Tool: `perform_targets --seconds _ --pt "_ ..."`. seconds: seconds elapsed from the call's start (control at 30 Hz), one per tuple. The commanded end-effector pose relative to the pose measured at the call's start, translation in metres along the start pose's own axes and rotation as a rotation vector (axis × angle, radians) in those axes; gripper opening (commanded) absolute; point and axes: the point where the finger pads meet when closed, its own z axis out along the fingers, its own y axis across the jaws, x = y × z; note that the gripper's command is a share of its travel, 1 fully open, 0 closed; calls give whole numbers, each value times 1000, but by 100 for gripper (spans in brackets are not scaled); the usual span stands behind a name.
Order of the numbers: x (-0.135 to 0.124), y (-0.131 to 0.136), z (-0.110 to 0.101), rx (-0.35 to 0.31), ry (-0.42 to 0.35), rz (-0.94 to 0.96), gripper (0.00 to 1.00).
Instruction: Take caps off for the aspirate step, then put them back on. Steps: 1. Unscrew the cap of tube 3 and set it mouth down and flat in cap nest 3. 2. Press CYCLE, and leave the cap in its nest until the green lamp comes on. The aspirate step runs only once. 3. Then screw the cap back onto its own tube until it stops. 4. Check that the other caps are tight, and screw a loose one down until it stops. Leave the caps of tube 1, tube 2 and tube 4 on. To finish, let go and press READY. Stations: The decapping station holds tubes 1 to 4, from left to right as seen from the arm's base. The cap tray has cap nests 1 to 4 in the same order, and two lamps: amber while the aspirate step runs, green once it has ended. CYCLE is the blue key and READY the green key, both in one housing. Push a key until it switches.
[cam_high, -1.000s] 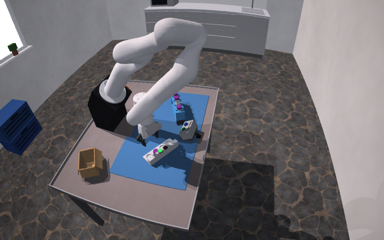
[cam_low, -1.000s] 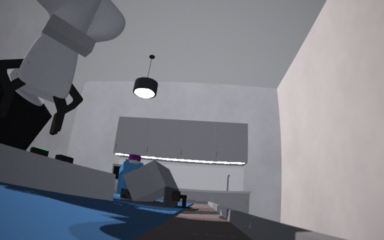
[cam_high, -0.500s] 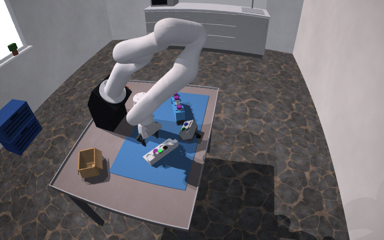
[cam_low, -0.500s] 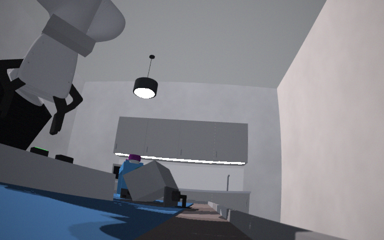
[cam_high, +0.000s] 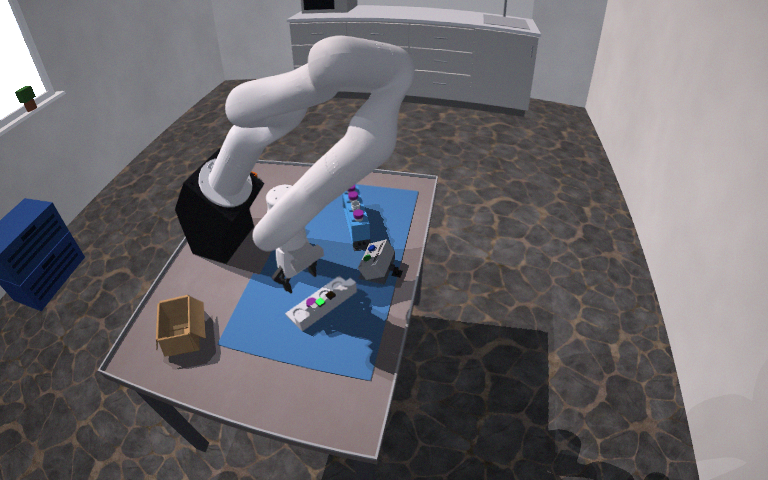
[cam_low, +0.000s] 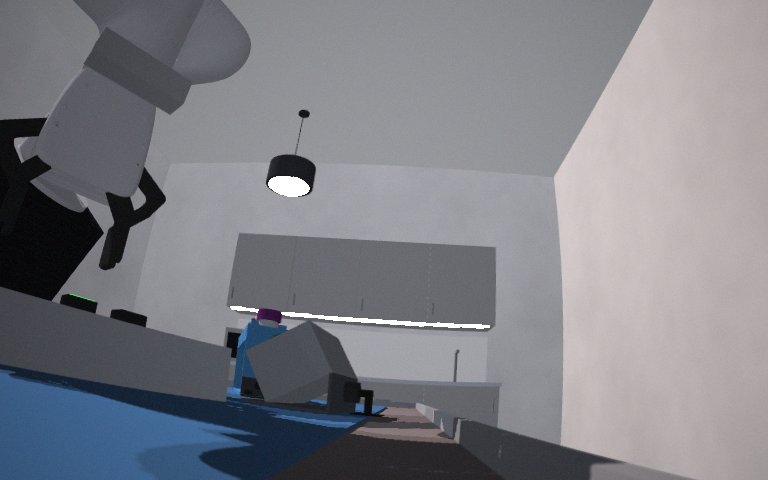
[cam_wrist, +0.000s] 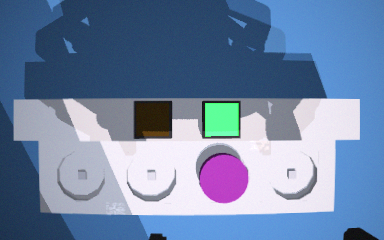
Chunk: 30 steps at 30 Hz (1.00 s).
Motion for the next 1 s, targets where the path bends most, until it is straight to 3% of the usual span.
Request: perform_targets --seconds 0.0,0.63,0.67,0.77,0.97 --pt "0 0 0 0 0 0 100" --pt "0 0 0 0 0 0 100" --pt "3 -1 -8 0 0 0 46" --pt "12 -3 -31 0 0 0 46" --pt "20 -5 -55 0 1 0 46"
